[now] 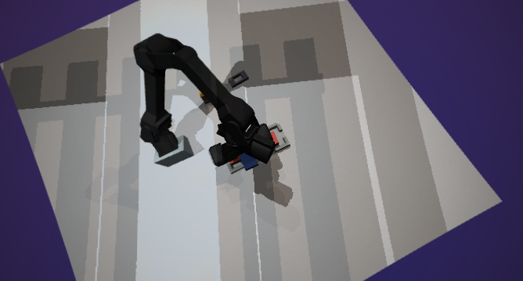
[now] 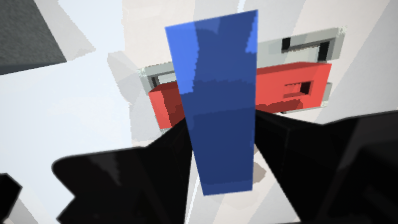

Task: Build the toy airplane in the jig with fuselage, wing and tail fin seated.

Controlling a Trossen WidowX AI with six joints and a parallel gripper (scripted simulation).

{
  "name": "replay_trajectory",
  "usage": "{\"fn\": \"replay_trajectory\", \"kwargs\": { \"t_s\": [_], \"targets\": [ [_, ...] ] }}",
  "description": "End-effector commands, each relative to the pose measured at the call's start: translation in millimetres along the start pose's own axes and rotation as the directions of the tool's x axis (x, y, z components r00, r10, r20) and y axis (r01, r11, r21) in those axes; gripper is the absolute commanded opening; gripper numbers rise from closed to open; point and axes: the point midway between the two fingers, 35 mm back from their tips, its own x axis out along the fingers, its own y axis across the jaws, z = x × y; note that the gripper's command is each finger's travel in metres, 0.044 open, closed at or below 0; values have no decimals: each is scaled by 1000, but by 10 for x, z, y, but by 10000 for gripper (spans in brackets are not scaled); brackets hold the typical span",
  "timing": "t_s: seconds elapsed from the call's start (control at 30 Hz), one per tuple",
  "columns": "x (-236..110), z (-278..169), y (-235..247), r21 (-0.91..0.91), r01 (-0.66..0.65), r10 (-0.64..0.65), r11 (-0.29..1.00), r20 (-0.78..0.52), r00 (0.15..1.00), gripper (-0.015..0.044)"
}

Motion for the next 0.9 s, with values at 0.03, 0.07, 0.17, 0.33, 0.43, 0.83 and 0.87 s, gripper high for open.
{"fn": "replay_trajectory", "kwargs": {
  "t_s": [0.03,0.07,0.17,0.33,0.43,0.83,0.87],
  "targets": [
    [86,15,4,4,1,-1,1000,6,1000,195],
    [93,15,4,4,1,-1,1000,6,1000,195],
    [96,16,5,4,1,-1,1000,6,1000,195],
    [101,12,7,4,1,-1,1000,6,1000,195],
    [81,8,6,1,2,-2,1000,4,1000,175],
    [81,8,6,1,2,-2,1000,4,1000,30],
    [81,8,6,1,2,-2,1000,4,1000,56]
  ]
}}
